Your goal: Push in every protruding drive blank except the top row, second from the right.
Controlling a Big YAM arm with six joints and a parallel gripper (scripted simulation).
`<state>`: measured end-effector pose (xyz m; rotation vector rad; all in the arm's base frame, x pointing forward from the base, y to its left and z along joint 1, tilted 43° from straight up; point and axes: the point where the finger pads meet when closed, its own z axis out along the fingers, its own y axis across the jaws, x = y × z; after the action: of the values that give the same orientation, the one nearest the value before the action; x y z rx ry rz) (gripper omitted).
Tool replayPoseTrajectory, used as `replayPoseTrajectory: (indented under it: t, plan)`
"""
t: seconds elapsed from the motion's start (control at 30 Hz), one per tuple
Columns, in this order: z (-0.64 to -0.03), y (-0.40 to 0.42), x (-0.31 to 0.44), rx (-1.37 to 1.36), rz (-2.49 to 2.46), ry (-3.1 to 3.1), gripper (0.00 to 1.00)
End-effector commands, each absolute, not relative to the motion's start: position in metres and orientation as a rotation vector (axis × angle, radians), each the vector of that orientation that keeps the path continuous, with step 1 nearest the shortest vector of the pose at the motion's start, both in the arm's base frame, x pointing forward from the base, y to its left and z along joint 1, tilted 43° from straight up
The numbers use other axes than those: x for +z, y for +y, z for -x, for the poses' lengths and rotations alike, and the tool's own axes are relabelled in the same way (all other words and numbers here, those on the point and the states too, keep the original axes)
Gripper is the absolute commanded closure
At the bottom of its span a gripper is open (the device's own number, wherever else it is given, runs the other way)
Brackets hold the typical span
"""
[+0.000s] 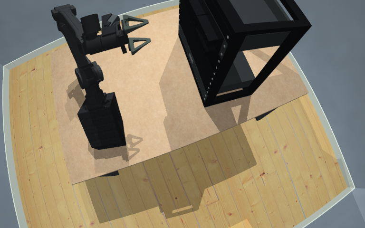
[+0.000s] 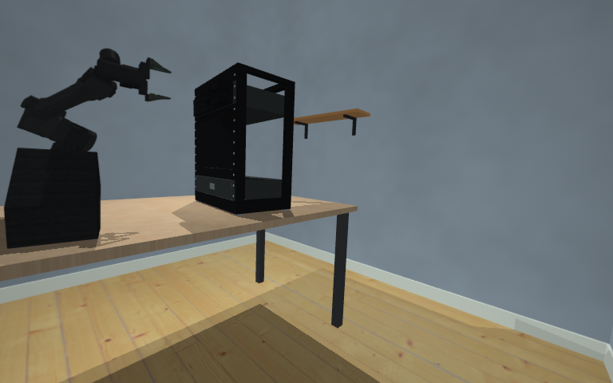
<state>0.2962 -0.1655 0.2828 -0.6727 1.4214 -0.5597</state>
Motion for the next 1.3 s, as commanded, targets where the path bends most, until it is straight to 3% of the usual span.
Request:
replayPoseTrajectory:
  t: [0.0, 1.1, 1.27]
  plan:
    - [-0.294, -0.173, 0.281, -0.573, 0.659, 1.412, 0.0]
    - [-0.295, -0.176, 0.279, -0.585, 0.673, 1.393, 0.0]
    - [-0.33, -0.18, 0.307, -0.631, 0.72, 1.335, 0.0]
